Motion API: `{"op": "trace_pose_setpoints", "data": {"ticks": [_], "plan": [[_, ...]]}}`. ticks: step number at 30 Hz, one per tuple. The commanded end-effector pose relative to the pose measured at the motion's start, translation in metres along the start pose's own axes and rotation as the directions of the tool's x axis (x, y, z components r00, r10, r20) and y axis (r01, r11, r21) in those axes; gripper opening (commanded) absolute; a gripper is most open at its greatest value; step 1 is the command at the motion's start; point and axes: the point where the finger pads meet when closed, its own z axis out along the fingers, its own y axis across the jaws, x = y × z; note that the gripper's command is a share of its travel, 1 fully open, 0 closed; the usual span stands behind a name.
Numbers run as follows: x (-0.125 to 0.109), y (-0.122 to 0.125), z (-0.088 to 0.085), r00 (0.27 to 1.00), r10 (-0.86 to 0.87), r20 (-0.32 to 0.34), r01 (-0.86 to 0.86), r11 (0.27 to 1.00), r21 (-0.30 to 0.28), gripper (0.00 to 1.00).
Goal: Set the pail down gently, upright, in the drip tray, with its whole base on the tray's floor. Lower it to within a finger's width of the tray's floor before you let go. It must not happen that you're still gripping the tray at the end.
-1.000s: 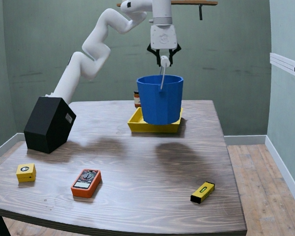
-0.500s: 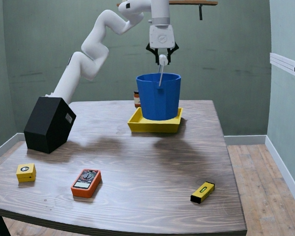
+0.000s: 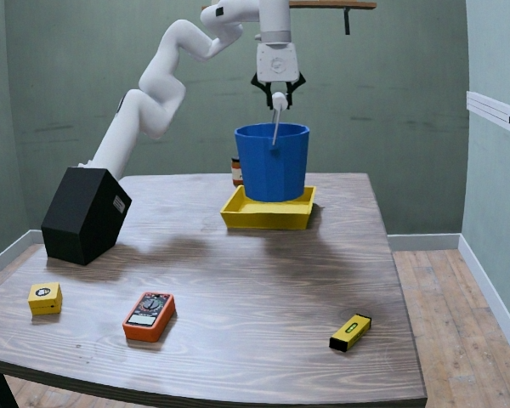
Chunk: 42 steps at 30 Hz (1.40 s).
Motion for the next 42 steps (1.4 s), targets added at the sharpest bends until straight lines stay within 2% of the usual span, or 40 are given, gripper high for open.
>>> {"op": "trace_pose_setpoints", "data": {"ticks": [1,24,42], "plan": [[0.015,-0.001,-0.002,1.000,-0.001,0.004,0.001,1.000,-0.003,0.00],[0.065,-0.005,-0.002,1.000,-0.001,0.004,0.001,1.000,-0.003,0.00],[0.083,-0.006,-0.001,1.000,-0.001,0.003,0.001,1.000,-0.003,0.00]]}}
